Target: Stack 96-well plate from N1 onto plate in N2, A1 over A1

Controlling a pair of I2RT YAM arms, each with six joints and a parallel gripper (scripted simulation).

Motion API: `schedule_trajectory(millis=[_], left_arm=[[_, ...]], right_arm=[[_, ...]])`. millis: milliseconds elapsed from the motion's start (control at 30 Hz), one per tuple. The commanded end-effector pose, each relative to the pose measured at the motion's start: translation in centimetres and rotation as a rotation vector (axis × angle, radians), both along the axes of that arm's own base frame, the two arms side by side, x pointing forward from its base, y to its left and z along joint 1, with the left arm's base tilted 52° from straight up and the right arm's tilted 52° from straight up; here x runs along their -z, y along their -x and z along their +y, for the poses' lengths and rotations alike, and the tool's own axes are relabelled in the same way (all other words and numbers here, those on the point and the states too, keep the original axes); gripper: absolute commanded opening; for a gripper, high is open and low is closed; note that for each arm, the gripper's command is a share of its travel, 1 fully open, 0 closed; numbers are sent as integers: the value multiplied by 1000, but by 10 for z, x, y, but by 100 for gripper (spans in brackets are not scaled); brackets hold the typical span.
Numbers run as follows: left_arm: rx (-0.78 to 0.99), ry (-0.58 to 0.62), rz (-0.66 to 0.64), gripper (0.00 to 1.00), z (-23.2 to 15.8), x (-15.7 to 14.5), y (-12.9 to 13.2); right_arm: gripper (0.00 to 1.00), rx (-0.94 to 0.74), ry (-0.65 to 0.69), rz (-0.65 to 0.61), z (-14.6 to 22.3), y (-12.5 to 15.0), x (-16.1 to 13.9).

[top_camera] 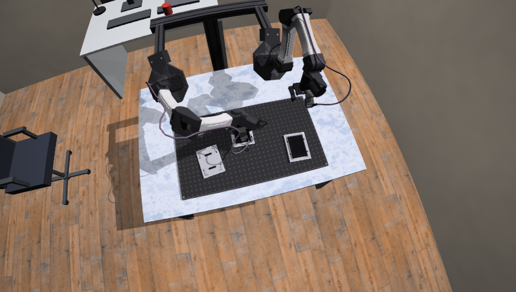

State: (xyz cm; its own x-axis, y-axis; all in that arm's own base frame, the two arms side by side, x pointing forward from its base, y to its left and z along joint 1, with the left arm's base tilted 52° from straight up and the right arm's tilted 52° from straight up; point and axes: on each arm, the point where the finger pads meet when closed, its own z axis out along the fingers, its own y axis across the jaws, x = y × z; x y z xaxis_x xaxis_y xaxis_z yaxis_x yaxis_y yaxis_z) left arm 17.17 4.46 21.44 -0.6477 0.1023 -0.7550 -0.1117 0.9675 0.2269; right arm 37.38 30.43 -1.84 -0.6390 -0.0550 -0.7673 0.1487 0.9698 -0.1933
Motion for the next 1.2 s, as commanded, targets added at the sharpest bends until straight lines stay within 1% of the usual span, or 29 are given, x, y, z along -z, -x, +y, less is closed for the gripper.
schedule_trajectory(millis=[0,1167], left_arm=[[-9,-1,-7,100,1,-3,0],[-9,-1,-7,100,1,-3,0]], right_arm=[[0,11,15,20,-10,-3,14],[0,12,4,12,-7,-6,10]])
